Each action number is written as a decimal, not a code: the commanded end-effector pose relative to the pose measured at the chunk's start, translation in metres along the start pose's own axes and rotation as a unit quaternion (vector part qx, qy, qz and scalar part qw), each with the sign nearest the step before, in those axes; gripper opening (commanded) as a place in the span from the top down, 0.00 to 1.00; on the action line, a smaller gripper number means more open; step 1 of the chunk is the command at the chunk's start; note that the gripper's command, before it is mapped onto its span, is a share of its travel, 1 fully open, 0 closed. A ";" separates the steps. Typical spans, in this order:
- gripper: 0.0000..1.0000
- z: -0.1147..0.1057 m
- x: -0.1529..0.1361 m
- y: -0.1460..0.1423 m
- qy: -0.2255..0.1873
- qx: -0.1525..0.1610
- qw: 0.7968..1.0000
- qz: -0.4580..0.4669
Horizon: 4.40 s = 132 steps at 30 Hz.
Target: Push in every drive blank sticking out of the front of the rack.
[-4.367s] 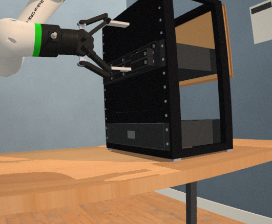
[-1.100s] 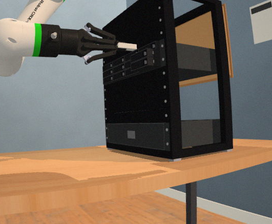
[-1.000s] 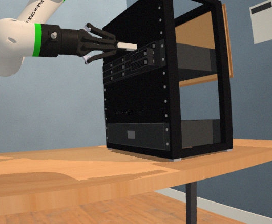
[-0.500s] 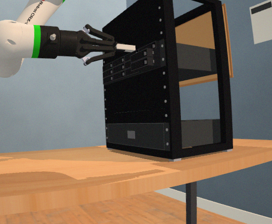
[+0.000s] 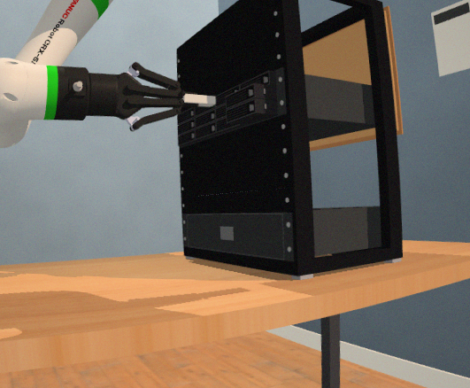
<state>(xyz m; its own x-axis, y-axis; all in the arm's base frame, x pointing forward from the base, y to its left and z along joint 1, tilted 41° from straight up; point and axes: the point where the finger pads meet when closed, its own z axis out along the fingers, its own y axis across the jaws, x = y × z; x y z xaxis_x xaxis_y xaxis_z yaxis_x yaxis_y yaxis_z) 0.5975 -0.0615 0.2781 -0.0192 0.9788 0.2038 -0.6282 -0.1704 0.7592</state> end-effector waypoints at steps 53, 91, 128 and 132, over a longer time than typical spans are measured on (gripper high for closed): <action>0.90 0.027 0.065 -0.025 -0.001 -0.001 1.000 0.000; 0.90 0.038 0.065 -0.025 -0.001 -0.001 1.000 0.000; 0.90 0.057 0.065 -0.025 -0.001 -0.001 1.000 0.000; 0.90 0.059 0.065 -0.025 -0.001 -0.001 1.000 0.000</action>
<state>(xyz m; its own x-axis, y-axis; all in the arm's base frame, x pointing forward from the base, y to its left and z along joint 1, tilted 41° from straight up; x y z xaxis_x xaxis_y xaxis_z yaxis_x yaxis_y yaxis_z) 0.6580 0.0004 0.3077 -0.0176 0.9787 0.2045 -0.6284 -0.1699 0.7591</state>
